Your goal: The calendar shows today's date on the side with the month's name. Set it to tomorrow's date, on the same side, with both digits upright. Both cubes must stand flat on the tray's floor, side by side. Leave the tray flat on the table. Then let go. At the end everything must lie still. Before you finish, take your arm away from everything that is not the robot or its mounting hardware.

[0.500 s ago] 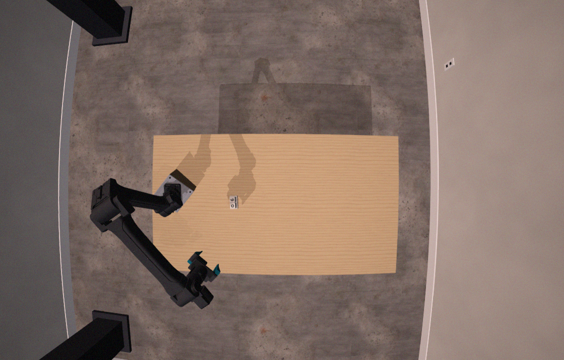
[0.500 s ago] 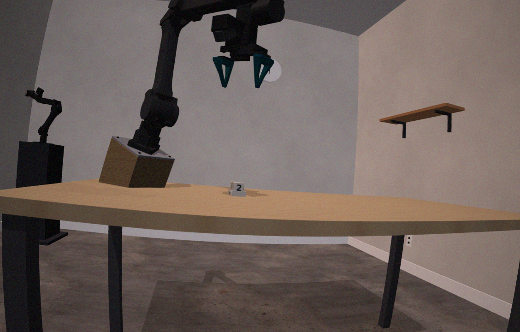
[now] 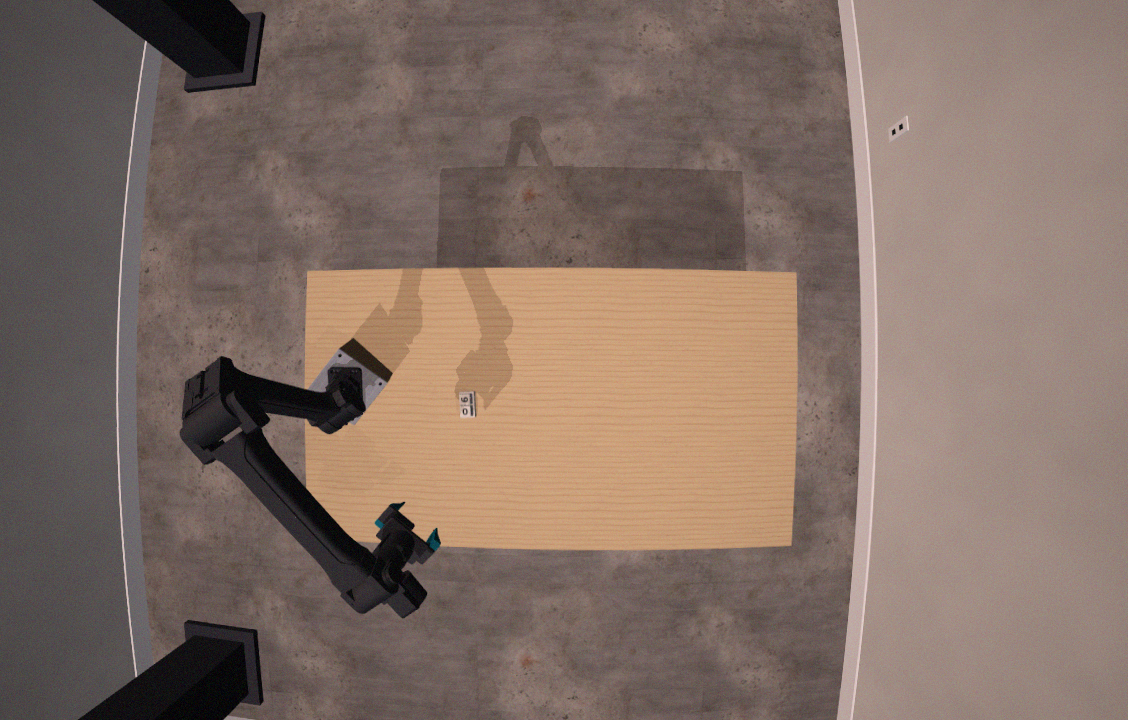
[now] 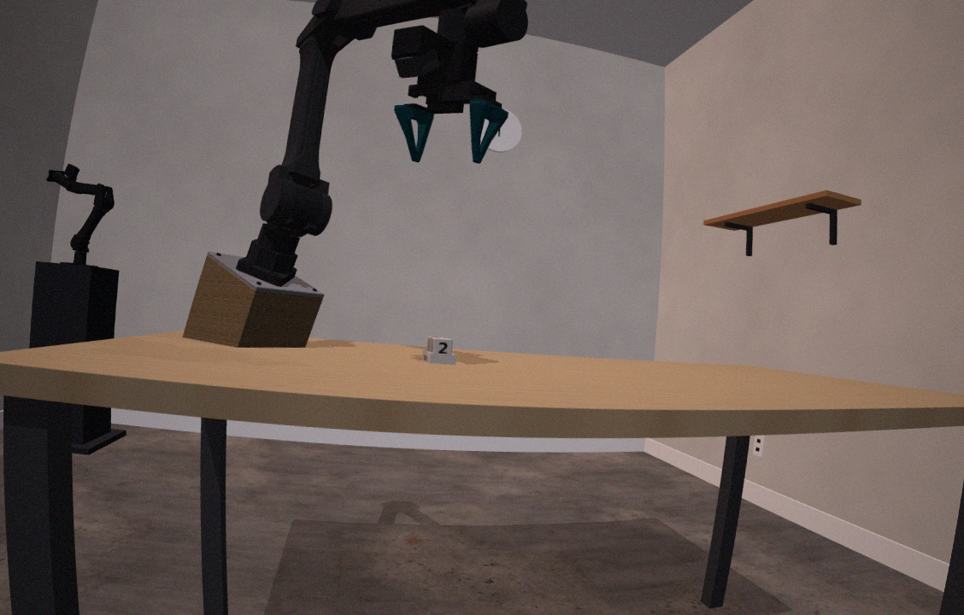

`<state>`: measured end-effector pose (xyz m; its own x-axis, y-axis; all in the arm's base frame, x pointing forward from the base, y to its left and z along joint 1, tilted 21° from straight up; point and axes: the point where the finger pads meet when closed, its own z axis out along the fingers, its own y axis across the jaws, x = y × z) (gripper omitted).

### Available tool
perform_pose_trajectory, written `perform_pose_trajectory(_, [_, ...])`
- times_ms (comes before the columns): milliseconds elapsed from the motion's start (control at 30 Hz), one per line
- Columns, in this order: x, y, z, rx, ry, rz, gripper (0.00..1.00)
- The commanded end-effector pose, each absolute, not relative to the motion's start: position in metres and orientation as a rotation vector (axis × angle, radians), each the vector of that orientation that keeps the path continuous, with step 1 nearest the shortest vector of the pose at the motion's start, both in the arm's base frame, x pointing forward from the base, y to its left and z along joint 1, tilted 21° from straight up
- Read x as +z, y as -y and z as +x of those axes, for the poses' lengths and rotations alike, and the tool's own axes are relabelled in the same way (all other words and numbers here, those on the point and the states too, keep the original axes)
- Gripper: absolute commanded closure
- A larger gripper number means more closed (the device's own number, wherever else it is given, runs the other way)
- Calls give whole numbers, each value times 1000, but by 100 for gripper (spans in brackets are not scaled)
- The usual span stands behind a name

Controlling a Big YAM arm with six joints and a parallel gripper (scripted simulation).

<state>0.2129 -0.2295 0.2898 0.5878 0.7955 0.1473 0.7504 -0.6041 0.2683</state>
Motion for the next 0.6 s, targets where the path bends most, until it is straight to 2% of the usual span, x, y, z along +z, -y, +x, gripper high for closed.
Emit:
perform_pose_trajectory(0, [293,230,213,379,-1294,2629,0])
perform_pose_trajectory(100, [329,234,219,388,-1275,2534,0])
perform_pose_trajectory(267, [284,217,230,341,-1372,2566,0])
perform_pose_trajectory(567, [216,139,281,179,-1736,2294,0])
